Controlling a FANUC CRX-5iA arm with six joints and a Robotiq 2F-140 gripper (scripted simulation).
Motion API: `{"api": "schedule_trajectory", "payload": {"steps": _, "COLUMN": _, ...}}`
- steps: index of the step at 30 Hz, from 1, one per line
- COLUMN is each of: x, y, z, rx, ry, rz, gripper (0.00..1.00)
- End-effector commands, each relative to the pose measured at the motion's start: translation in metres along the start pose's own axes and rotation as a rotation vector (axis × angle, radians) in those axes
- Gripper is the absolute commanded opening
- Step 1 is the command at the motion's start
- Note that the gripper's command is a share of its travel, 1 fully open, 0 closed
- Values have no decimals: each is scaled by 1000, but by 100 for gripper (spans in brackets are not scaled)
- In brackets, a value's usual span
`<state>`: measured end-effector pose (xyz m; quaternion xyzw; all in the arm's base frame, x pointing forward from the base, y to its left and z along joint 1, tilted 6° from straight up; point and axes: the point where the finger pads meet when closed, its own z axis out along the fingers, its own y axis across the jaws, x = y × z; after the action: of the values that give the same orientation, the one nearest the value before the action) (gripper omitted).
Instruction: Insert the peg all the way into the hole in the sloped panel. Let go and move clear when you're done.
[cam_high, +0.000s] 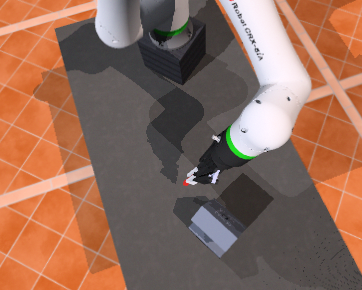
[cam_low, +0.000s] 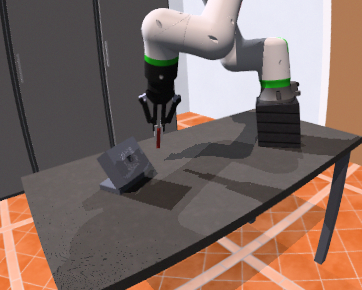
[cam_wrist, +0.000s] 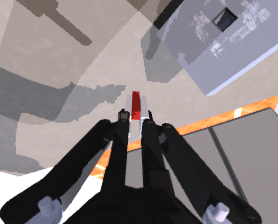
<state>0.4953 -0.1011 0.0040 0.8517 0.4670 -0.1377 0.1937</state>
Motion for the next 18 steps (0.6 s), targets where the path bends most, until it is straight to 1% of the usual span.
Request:
{"api": "schedule_trajectory", "payload": {"steps": 1, "x": 4, "y": 0, "z": -3, "rx": -23, "ry": -26, "rz": -47, "gripper": 0}}
{"api": "schedule_trajectory", "payload": {"steps": 7, "x": 14, "y": 1, "z": -10, "rx": -71, "ry": -77, "rz": -140, "gripper": 0}}
{"api": "schedule_trajectory", "payload": {"steps": 9, "x": 14, "y": 1, "z": -10, "rx": -71, "ry": -77, "rz": -140, "gripper": 0}}
{"api": "schedule_trajectory", "payload": {"steps": 18, "x": 31, "y": 3, "z": -23, "rx": -147, "ry": -153, "rz": -278, "gripper": 0}}
